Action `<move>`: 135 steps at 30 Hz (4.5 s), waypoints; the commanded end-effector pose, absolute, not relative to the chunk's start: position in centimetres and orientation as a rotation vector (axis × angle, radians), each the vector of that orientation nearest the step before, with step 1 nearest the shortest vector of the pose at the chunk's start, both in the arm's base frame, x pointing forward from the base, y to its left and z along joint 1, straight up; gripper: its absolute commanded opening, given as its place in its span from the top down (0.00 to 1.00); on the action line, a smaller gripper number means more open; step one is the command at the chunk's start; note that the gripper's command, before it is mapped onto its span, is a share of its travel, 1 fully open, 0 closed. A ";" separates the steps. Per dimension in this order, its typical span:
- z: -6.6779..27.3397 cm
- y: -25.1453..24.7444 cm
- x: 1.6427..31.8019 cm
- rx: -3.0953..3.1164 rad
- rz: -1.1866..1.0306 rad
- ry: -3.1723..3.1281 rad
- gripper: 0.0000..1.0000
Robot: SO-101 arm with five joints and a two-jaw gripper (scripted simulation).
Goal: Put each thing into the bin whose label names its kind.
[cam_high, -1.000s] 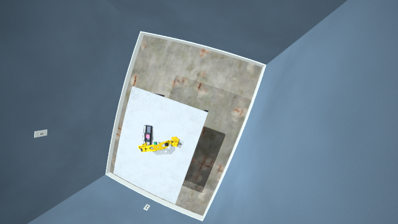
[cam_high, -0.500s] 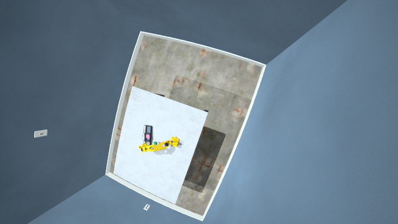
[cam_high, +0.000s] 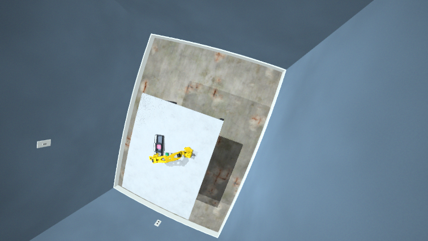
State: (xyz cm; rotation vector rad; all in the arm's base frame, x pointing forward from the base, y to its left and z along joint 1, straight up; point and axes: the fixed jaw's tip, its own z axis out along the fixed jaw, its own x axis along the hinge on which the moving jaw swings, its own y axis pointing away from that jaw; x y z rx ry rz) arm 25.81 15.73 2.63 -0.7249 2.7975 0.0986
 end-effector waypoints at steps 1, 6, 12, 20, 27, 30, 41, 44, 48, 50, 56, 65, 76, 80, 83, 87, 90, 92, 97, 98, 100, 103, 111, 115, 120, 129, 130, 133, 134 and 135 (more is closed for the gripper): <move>4.3 16.3 26.4 -0.705 0.130 2.726 1.00; 4.3 16.3 26.4 -0.705 0.130 2.726 1.00; 4.1 16.3 26.4 -0.705 0.130 2.726 1.00; 4.0 16.3 26.4 -0.705 0.130 2.726 1.00; 4.0 16.3 26.4 -0.705 0.130 2.726 0.98; 4.0 16.3 26.4 -0.705 0.130 2.726 0.95; 4.0 16.3 26.4 -0.705 0.130 2.726 0.83; 4.0 16.3 26.4 -0.705 0.130 2.726 0.80; 4.0 16.3 26.4 -0.705 0.130 2.726 0.77; 4.0 16.3 26.4 -0.705 0.130 2.726 0.77; 4.1 16.3 26.4 -0.705 0.130 2.726 0.77; 5.3 16.2 26.2 -0.705 0.130 2.726 0.77; 7.9 15.8 25.6 -0.705 0.130 2.726 0.77; 8.6 15.7 25.3 -0.705 0.130 2.726 0.77; 8.8 15.6 25.3 -0.705 0.130 2.726 0.77; 8.8 15.6 25.2 -0.705 0.130 2.726 0.77; 8.8 15.6 25.2 -0.705 0.130 2.726 0.77; 8.8 15.6 25.2 -0.705 0.130 2.726 0.77; 8.8 15.6 25.2 -0.705 0.130 2.726 0.77; 8.8 15.6 25.2 -0.705 0.130 2.726 0.77; 8.8 15.6 25.2 -0.705 0.130 2.726 0.77; 8.8 15.6 25.2 -0.705 0.130 2.726 0.77; 9.0 15.3 25.2 -0.692 0.127 2.730 0.77; 9.6 14.1 25.2 -0.653 0.117 2.741 0.77; 10.8 11.6 24.8 -0.561 0.096 2.765 0.77; 12.4 6.8 22.8 -0.372 0.055 2.807 0.77; 12.6 6.1 22.4 -0.342 0.049 2.812 0.77; 12.9 4.2 21.0 -0.255 0.031 2.827 0.77; 13.0 3.7 20.6 -0.227 0.026 2.831 0.77; 13.0 3.2 20.1 -0.201 0.020 2.835 0.77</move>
